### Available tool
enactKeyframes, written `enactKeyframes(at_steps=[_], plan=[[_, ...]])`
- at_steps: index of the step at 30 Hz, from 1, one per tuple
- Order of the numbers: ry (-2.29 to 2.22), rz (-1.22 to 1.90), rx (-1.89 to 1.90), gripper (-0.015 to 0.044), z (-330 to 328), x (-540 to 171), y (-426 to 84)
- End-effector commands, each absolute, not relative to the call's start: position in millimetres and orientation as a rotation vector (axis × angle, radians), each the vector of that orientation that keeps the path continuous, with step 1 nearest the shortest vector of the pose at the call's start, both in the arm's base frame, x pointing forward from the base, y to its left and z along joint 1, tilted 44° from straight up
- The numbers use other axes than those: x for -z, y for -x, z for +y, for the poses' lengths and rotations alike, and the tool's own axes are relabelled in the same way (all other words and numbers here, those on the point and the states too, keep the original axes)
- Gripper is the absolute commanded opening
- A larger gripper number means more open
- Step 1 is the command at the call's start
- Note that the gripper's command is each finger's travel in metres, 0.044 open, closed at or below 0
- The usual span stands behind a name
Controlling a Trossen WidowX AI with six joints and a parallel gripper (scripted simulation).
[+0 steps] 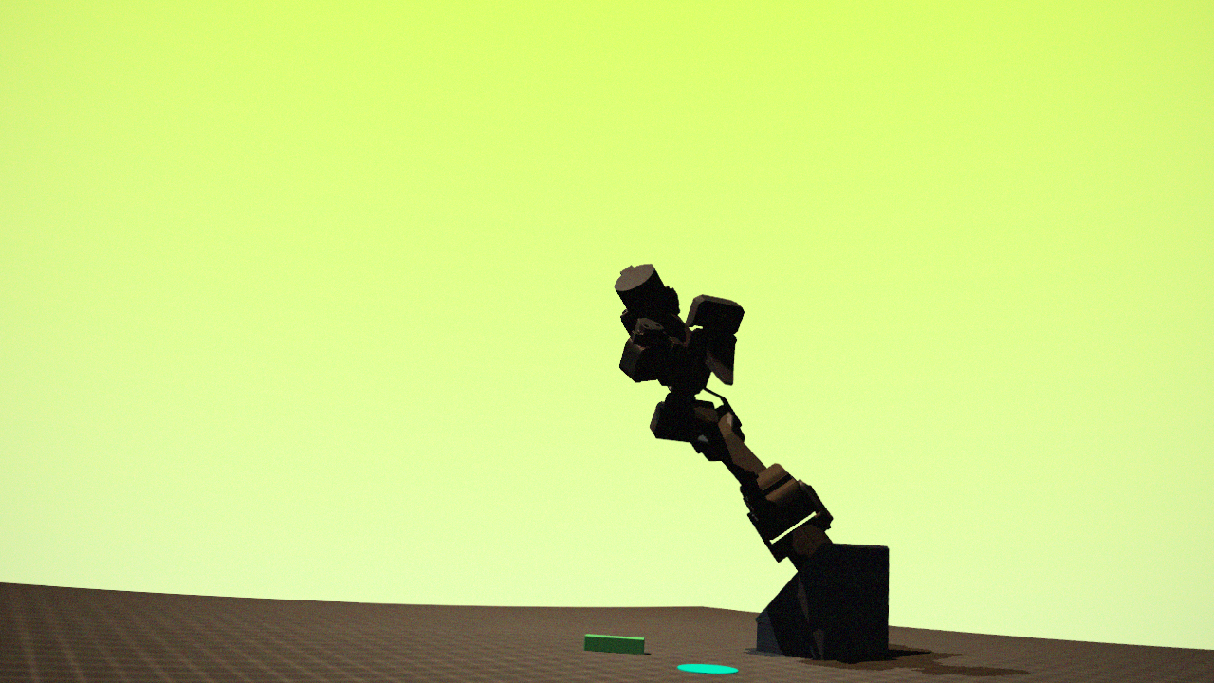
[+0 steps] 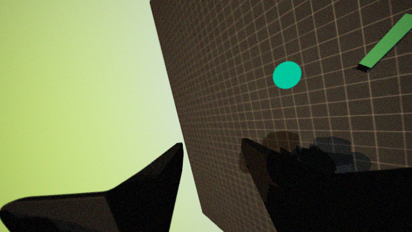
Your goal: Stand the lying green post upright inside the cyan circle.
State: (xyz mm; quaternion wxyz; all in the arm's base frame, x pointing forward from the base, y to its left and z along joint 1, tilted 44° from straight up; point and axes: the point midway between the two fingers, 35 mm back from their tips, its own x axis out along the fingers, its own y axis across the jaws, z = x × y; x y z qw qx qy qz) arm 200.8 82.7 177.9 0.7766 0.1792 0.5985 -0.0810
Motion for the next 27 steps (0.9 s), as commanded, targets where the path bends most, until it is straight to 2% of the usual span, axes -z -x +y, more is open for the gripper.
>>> enactKeyframes(at_steps=[1, 17, 27], plan=[[-0.364, 1.271, 0.452, 0.0233, 46, -166, -222], [-0.137, 1.129, 1.227, 0.0233, -83, -137, -253], [-0.123, 1.121, 1.253, 0.0233, -89, -135, -253]])
